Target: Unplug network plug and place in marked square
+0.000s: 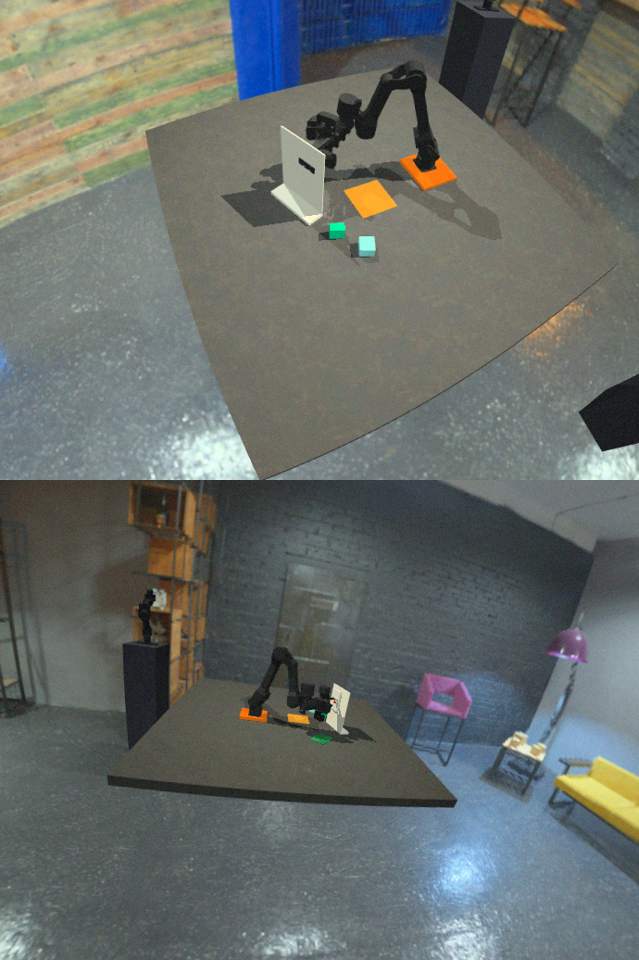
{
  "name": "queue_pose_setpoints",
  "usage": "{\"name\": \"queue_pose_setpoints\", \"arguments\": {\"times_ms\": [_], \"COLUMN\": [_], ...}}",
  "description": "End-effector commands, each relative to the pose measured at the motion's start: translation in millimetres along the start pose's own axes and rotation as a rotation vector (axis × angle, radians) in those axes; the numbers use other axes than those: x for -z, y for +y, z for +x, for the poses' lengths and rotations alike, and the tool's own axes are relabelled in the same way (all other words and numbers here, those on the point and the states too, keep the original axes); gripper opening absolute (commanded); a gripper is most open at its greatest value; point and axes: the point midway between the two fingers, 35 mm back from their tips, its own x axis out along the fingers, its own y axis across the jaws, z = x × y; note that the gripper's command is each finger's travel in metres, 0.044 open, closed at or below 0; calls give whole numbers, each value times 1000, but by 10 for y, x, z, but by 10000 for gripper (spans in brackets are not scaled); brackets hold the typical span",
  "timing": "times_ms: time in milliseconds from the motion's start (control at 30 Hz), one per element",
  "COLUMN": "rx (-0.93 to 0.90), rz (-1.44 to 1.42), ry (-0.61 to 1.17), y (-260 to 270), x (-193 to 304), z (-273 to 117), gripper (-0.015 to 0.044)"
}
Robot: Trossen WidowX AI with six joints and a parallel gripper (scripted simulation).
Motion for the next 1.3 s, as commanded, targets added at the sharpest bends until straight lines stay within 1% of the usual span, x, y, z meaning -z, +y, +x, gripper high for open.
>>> {"name": "queue_pose_setpoints", "arguments": {"times_ms": [0, 267, 300, 933, 1267], "rx": [-1, -1, -1, -1, -1], "rz": [-4, -3, -3, -3, -3], "ry": [-2, -2, -2, -2, -2], "y": [3, 4, 4, 4, 3], "x": [-29, -47, -47, -47, -34], "z": [74, 178, 178, 178, 140], "gripper": [156, 156, 130, 3, 0]}}
